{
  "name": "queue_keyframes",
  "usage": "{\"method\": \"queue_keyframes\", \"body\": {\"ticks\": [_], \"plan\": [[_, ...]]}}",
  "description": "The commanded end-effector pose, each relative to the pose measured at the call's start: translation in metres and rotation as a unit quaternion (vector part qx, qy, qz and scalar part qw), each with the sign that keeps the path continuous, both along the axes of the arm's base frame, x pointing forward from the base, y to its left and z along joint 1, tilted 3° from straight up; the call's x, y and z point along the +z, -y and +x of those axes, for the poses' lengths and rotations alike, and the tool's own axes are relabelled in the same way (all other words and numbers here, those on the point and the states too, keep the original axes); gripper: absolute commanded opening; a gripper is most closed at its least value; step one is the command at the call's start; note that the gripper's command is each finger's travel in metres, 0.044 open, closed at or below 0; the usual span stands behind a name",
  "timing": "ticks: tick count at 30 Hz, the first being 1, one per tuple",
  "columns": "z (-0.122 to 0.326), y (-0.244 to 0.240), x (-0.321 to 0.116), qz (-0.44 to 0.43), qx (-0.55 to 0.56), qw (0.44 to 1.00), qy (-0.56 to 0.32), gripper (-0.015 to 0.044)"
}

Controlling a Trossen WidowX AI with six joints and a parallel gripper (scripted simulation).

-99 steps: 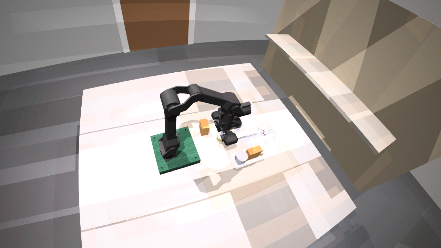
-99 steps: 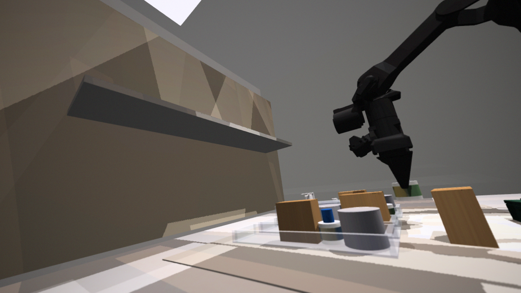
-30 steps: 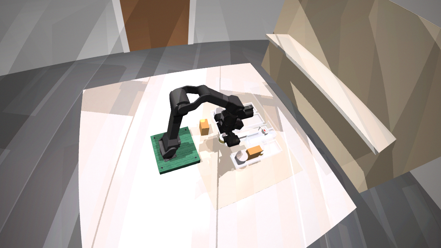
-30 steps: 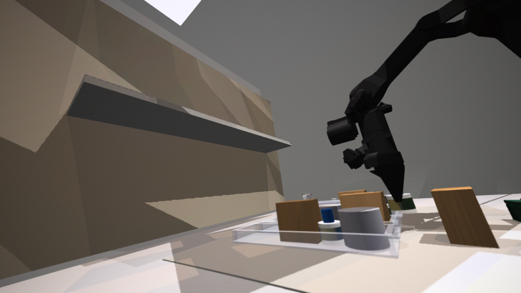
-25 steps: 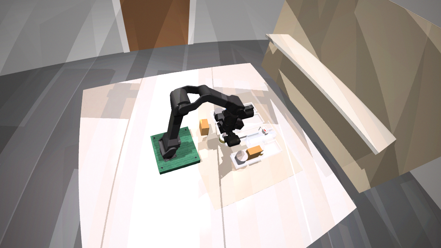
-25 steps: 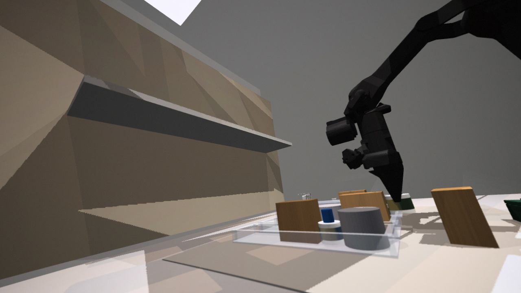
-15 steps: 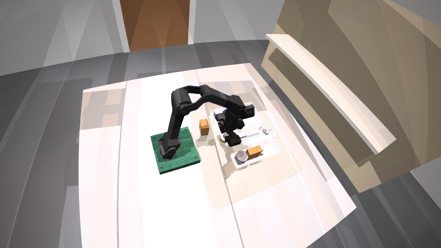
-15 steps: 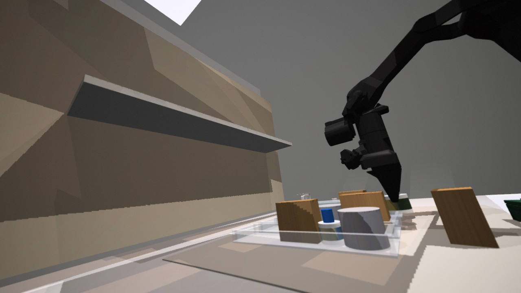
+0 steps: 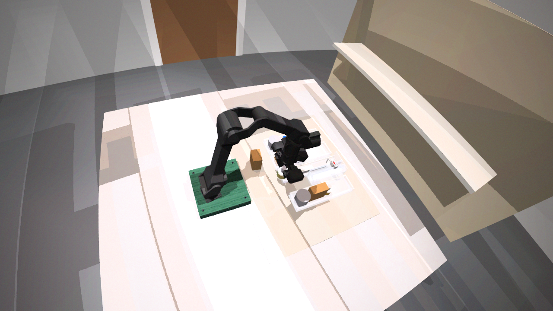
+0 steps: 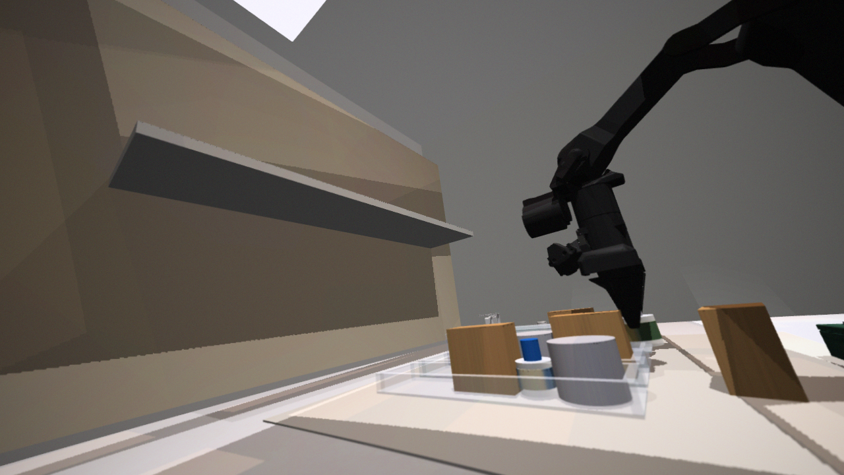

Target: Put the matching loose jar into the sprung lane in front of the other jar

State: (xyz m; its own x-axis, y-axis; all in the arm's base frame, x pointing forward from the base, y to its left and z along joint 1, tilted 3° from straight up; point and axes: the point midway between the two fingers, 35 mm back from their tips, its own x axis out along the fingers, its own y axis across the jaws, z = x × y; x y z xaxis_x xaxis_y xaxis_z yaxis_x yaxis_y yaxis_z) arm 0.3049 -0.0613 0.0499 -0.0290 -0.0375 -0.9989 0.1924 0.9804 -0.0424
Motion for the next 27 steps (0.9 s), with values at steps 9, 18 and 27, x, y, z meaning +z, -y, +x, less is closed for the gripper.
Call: {"method": "queue_keyframes", "body": {"ticks": [9, 18, 27], "plan": [[0.015, 0.002, 0.005, -0.002, 0.000, 1.000, 0.016, 0.0000], [0.019, 0.003, 0.006, -0.002, 0.000, 1.000, 0.017, 0.0000], [0.023, 0.004, 0.007, -0.002, 0.000, 1.000, 0.017, 0.0000]]}}
